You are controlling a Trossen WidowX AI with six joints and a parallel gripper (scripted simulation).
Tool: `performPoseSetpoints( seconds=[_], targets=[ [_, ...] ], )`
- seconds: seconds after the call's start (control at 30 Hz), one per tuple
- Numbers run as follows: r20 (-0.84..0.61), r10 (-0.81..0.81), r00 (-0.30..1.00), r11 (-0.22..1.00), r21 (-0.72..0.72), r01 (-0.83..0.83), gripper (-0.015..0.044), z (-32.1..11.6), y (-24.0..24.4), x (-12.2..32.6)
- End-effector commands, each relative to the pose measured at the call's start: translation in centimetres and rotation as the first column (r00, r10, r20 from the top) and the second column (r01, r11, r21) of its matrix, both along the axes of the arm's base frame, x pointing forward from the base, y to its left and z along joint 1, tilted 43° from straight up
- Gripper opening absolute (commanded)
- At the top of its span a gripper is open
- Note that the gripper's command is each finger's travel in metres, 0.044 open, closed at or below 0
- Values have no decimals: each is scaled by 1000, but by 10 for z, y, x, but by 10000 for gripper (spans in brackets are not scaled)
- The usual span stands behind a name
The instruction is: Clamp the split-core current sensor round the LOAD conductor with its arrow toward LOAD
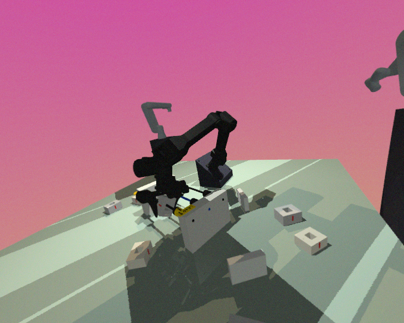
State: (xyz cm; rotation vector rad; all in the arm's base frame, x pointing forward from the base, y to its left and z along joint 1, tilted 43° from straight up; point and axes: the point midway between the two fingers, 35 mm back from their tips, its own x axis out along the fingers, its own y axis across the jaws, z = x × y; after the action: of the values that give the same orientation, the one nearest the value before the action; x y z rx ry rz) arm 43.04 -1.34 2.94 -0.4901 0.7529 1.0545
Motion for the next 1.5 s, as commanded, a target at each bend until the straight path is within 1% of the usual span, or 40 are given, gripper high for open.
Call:
performPoseSetpoints(
  seconds=[0.0, 0.23, 0.8, 0.93, 1.47],
  targets=[
    [0, 0, 1000, 1000, 0, 0, 0, 0, 0, 0],
    [0, 0, 1000, 1000, 0, 0, 0, 0, 0, 0],
    [5, -4, 1000, 1000, -3, 4, 440, 1, 0, 0],
    [1, 0, 1000, 1000, -1, 0, 340, 0, 0, 0],
    [1, 0, 1000, 1000, -1, 0, 234, 0, 0, 0]
  ],
)
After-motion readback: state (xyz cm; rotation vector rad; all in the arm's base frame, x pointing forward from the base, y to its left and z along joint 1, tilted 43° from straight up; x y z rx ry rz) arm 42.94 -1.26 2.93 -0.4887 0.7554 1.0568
